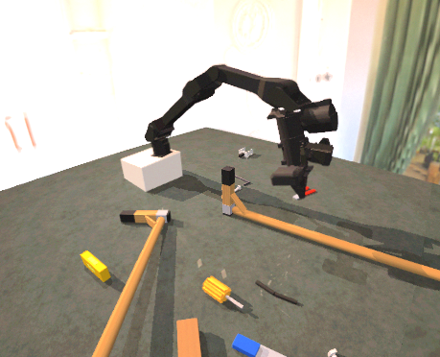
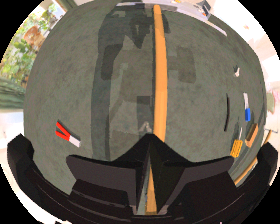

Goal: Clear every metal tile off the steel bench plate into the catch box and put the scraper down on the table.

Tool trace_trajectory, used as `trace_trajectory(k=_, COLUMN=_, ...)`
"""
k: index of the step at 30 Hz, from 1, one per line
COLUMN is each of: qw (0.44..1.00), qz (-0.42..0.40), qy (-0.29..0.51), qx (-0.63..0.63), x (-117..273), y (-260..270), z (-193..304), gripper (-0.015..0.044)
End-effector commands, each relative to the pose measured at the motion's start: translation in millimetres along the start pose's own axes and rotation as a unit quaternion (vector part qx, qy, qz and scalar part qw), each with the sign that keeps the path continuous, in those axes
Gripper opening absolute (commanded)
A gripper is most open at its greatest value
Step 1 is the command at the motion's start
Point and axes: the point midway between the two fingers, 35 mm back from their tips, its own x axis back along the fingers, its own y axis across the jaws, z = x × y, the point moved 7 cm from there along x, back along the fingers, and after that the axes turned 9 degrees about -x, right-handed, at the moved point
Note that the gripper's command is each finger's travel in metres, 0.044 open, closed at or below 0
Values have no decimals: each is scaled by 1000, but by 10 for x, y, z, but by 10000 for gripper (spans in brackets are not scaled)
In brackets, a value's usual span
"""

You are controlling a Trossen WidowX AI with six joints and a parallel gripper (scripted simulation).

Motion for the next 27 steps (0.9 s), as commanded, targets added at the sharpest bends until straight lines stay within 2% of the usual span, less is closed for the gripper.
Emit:
trace_trajectory(k=1, qw=1000, qz=0, qy=-4, qx=-2, x=45, y=3, z=-13, gripper=0)
trace_trajectory(k=27, qw=1000, qz=0, qy=0, qx=0, x=5, y=0, z=0, gripper=0)
